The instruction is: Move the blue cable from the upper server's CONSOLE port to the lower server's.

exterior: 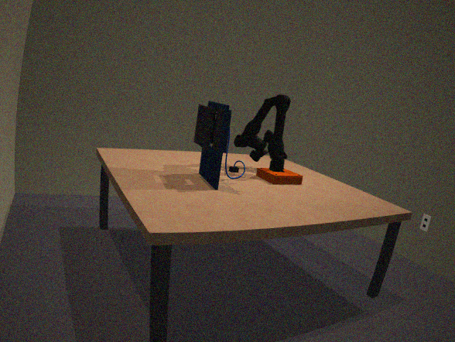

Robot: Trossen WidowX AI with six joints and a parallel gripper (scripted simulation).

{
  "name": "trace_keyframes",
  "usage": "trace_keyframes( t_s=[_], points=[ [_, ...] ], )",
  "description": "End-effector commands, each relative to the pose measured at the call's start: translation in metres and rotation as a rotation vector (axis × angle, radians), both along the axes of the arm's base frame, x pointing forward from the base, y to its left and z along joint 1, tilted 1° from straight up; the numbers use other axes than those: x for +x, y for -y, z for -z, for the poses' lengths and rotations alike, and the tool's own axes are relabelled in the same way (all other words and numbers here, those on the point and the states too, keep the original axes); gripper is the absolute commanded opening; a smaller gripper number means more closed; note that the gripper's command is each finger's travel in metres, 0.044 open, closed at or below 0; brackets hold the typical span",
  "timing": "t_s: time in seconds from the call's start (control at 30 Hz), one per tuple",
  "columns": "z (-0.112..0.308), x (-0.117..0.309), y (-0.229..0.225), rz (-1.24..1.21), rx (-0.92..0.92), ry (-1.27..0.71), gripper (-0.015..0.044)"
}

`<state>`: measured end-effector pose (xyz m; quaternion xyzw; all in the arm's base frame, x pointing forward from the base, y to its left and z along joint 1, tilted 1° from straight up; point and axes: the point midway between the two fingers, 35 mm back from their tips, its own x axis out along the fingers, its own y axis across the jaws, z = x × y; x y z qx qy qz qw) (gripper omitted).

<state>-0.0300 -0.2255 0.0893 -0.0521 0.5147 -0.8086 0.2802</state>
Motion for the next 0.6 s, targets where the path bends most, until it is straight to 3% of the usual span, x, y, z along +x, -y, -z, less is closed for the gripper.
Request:
trace_keyframes(
  t_s=[0.0, 0.27, 0.57],
  points=[
    [-0.003, 0.045, 0.008, -0.208, 0.034, 0.003, 0.0239],
    [-0.018, 0.156, -0.006, -0.707, 0.092, -0.045, 0.0239],
    [-0.052, 0.262, -0.082, -1.264, 0.084, -0.193, 0.0239]
  ],
)
